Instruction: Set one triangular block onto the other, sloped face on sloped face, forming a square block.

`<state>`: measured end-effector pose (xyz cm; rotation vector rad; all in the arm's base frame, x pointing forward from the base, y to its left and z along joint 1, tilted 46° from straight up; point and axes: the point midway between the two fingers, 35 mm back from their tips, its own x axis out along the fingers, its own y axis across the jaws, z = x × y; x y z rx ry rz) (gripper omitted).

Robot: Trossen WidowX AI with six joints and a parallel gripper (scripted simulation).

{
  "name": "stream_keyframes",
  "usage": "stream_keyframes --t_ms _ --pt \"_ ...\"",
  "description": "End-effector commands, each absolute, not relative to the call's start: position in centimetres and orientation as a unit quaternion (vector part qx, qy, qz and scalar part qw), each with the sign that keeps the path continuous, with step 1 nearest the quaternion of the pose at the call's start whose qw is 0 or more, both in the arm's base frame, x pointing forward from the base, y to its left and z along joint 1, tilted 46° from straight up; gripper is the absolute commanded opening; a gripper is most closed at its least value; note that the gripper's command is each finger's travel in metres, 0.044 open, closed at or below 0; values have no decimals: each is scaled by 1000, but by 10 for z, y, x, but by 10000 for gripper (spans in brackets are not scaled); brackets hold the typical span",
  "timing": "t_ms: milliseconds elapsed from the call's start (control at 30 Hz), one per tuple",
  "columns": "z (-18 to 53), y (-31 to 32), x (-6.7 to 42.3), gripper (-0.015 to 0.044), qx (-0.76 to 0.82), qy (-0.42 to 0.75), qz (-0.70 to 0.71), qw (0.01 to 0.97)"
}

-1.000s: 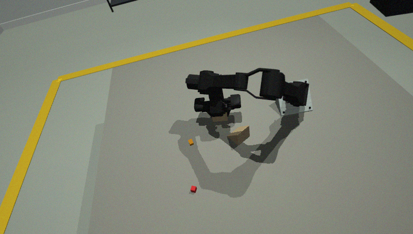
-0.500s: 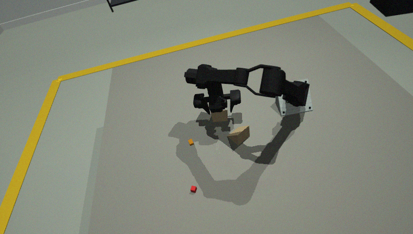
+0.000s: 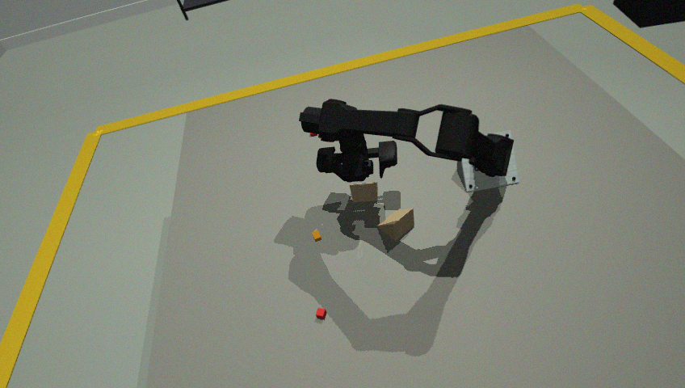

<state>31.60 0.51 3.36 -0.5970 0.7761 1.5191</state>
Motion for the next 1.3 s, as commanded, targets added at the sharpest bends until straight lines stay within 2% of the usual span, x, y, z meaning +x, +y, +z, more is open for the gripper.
stream_keyframes --t_ms 0,267,1267 --pt "52 35 317 440 -324 406 650 555" --pt "104 71 320 440 -498 528 508 464" --pt "71 70 321 440 -501 529 504 463"
